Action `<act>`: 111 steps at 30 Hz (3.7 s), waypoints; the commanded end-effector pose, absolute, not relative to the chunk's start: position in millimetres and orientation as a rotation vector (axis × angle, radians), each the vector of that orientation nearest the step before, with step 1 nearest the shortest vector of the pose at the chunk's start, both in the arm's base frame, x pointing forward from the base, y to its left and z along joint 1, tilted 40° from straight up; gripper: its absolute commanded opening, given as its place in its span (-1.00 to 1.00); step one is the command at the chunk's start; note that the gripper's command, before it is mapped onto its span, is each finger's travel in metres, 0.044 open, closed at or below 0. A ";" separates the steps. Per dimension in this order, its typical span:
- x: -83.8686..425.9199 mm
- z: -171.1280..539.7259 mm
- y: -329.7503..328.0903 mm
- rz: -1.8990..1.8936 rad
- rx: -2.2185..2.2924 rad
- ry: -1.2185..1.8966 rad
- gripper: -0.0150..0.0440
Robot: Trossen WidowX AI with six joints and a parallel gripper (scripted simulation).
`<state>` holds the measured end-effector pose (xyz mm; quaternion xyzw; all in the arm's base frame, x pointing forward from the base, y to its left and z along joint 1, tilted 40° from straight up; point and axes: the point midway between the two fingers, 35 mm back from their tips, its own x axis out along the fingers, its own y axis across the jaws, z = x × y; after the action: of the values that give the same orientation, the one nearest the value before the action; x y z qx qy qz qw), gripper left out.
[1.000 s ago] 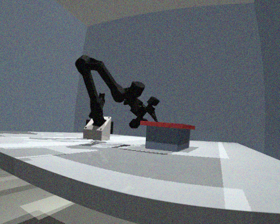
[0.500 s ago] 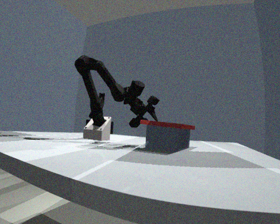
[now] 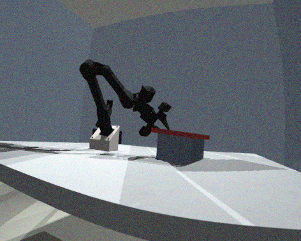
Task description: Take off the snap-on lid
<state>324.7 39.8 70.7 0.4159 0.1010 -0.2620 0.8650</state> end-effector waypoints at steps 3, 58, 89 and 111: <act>324.6 72.2 41.0 -0.549 0.873 0.210 -0.49; 328.9 72.4 41.0 -0.548 0.872 0.211 -0.49; 331.2 72.8 41.1 -0.548 0.872 0.211 -0.49; 330.6 87.6 53.2 -0.548 0.873 0.211 -0.49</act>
<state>329.8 49.3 82.3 0.4150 0.1027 -0.2636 0.8647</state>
